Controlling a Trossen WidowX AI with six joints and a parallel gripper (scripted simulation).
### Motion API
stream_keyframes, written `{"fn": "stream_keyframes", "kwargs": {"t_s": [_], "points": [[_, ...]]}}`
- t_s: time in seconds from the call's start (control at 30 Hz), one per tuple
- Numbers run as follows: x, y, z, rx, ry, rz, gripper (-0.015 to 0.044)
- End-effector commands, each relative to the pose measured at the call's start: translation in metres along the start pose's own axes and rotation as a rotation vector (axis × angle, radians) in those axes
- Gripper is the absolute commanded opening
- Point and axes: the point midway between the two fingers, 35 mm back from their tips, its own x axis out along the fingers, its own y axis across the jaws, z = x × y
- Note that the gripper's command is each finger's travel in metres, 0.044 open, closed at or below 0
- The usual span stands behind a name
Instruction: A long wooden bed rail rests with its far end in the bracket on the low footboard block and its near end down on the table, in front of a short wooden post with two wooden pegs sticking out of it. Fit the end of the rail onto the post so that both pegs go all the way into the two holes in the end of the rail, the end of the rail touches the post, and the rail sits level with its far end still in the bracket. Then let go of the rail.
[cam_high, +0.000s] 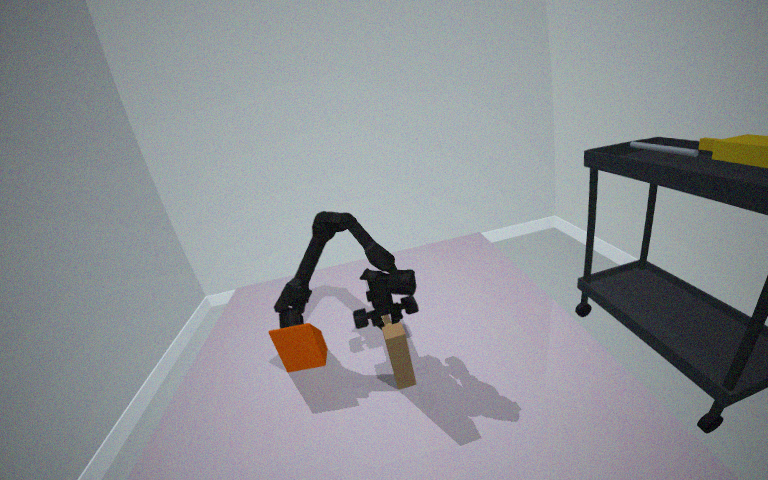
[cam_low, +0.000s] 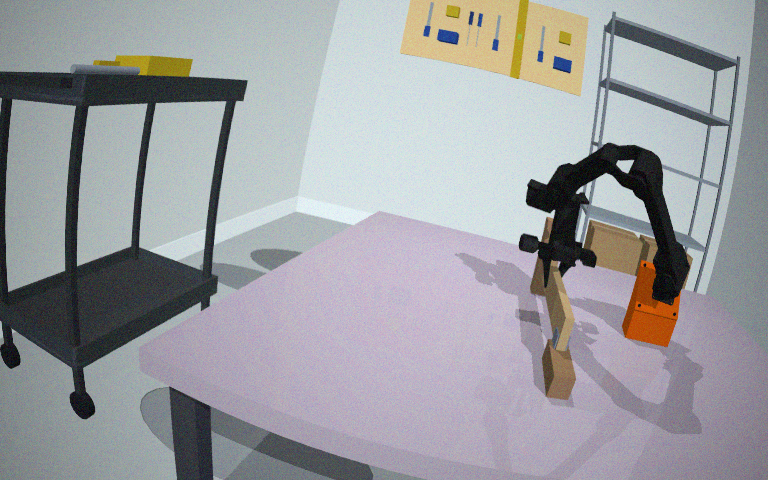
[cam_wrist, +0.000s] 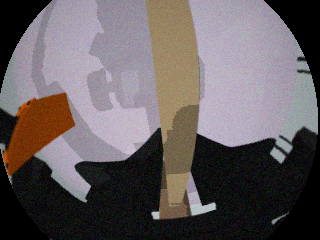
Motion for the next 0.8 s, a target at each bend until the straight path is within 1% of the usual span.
{"fn": "stream_keyframes", "kwargs": {"t_s": [0.0, 0.77], "points": [[-0.0014, -0.0002, -0.0029, 0.0, 0.004, -0.003, 0.0], [-0.0016, -0.0001, -0.01, 0.0, 0.004, -0.003, 0.0]]}}
